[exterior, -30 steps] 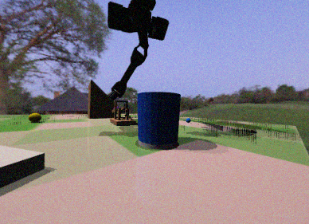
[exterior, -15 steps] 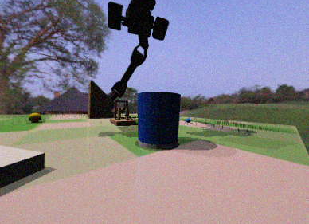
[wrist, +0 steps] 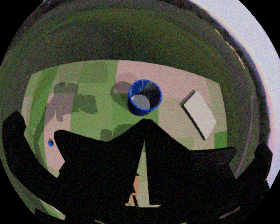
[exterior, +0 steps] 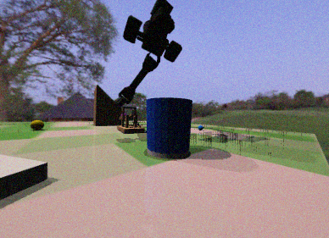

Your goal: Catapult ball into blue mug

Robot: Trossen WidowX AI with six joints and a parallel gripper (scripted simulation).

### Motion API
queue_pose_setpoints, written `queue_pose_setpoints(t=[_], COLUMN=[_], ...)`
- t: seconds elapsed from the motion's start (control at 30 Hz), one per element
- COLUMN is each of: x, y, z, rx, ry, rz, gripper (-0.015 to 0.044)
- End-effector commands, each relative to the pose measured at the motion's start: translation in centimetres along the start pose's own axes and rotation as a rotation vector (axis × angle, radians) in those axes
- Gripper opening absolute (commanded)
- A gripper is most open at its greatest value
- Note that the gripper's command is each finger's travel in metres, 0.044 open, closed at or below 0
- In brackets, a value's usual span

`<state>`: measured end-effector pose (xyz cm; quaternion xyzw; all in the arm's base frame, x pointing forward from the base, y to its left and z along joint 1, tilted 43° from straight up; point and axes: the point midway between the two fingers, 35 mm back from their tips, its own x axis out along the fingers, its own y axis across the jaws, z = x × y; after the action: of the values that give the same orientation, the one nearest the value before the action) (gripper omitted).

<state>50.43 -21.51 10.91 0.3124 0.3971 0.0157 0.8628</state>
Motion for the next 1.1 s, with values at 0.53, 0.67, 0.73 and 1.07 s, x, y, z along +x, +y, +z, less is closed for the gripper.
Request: queue_pose_setpoints(t=[0.53,0.67,0.73,1.07], x=[-0.8,-1.2,-1.5,-2.8], y=[5.1,5.8,6.1,7.1], z=[-9.2,-11.2,-12.3,-17.0], rx=[-0.505,-0.611,-0.664,-0.885], ry=[0.252,0.31,0.34,0.478], rz=[-0.112,-0.122,-0.126,-0.128], gripper=[0.0,0.0,0.0,0.0])
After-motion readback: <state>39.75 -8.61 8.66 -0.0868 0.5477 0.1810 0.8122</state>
